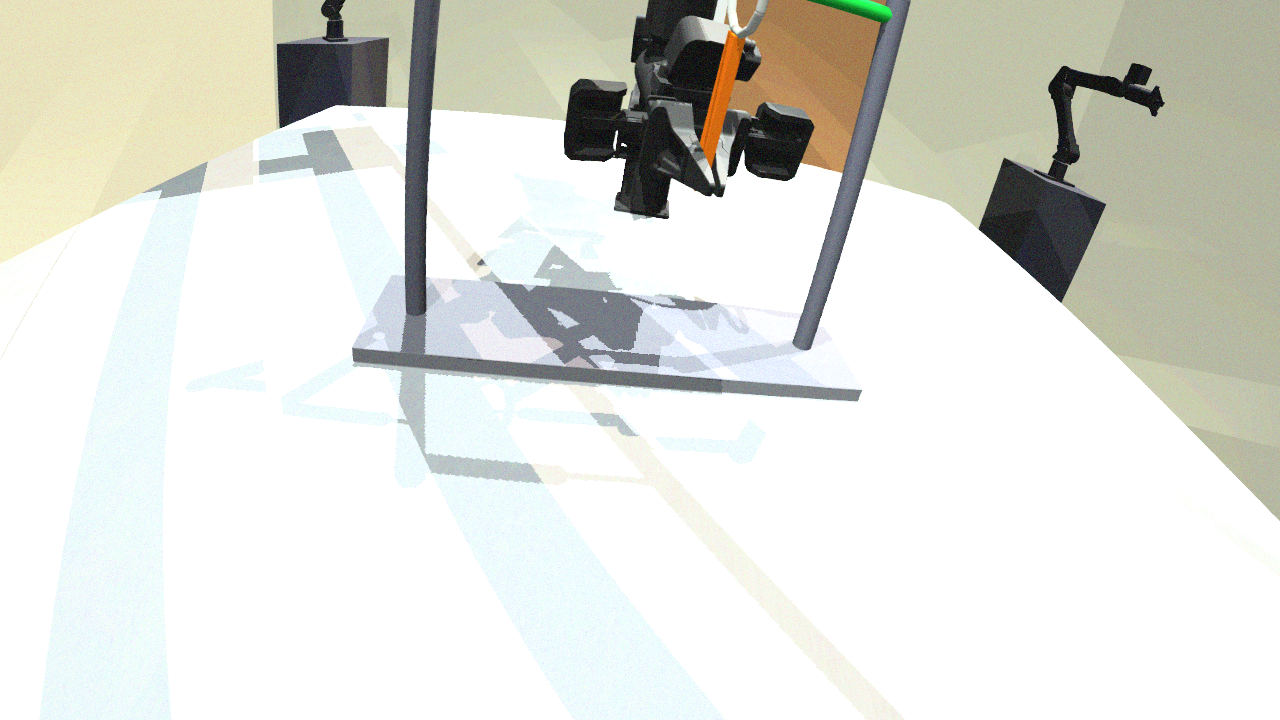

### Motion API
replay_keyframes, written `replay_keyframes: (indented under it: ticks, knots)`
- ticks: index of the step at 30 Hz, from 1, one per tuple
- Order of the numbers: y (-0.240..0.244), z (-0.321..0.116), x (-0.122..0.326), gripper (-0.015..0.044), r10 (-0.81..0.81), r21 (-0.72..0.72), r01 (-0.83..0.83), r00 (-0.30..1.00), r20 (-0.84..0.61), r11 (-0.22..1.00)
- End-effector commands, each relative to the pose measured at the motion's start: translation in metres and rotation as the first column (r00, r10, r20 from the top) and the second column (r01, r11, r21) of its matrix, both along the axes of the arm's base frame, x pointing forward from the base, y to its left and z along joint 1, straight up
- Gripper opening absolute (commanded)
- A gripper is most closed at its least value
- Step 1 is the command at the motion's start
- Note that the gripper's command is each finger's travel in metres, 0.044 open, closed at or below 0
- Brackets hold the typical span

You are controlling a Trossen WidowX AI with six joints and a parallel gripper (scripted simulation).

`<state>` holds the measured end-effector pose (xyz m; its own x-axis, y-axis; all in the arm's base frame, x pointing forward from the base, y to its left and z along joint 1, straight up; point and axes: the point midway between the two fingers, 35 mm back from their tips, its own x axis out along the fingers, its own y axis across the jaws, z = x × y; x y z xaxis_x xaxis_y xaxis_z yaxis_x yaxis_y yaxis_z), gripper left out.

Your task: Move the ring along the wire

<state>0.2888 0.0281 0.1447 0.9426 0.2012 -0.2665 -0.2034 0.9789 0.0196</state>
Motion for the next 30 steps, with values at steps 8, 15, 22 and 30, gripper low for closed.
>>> replay_keyframes:
  ticks: [8,15,22,30]
  knots:
    - [0.012,0.009,-0.008,-0.0150,-0.067,-0.022,0.066,0.998,-0.024,0.998]
    - [0.019,0.009,-0.009,-0.0150,-0.079,-0.022,0.078,0.997,-0.022,0.997]
    - [0.026,0.009,-0.010,-0.0150,-0.083,-0.020,0.083,0.996,-0.021,0.996]
    - [0.034,0.009,-0.011,-0.0150,-0.085,-0.019,0.084,0.996,-0.019,0.996]
